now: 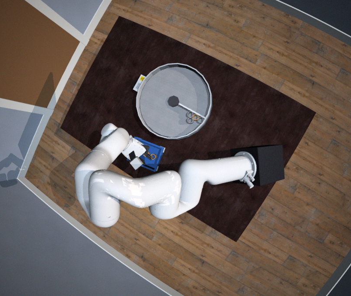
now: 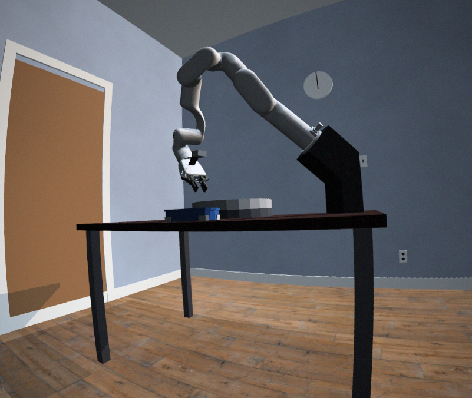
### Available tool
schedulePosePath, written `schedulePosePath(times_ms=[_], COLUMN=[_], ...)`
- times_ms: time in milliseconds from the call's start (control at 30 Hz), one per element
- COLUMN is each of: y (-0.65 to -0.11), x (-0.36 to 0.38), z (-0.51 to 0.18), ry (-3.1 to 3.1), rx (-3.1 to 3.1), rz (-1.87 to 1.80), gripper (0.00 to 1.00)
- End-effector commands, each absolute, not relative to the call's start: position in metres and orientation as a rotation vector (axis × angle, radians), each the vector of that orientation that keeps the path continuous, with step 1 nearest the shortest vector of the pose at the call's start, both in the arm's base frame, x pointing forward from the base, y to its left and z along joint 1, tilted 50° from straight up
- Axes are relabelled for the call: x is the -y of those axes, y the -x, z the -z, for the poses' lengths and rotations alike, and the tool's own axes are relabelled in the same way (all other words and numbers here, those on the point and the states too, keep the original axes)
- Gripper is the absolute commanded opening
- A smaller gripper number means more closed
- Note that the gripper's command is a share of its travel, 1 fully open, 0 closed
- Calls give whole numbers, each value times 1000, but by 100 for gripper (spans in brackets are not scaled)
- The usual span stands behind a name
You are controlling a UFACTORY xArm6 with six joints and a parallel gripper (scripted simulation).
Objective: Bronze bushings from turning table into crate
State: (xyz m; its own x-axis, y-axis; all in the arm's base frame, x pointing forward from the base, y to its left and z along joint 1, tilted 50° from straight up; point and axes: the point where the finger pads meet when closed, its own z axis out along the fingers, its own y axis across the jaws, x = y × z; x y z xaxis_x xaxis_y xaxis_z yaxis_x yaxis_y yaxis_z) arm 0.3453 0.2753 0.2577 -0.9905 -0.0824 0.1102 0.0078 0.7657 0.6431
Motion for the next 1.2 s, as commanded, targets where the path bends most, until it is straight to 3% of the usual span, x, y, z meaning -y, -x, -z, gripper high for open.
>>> schedulePosePath(times_ms=[0, 1167], y=[-346, -360], x=[-269, -70], z=[-254, -93], ry=[-18, 1460], rx=[2832, 2581], rz=[1044, 1340], gripper=[40, 40])
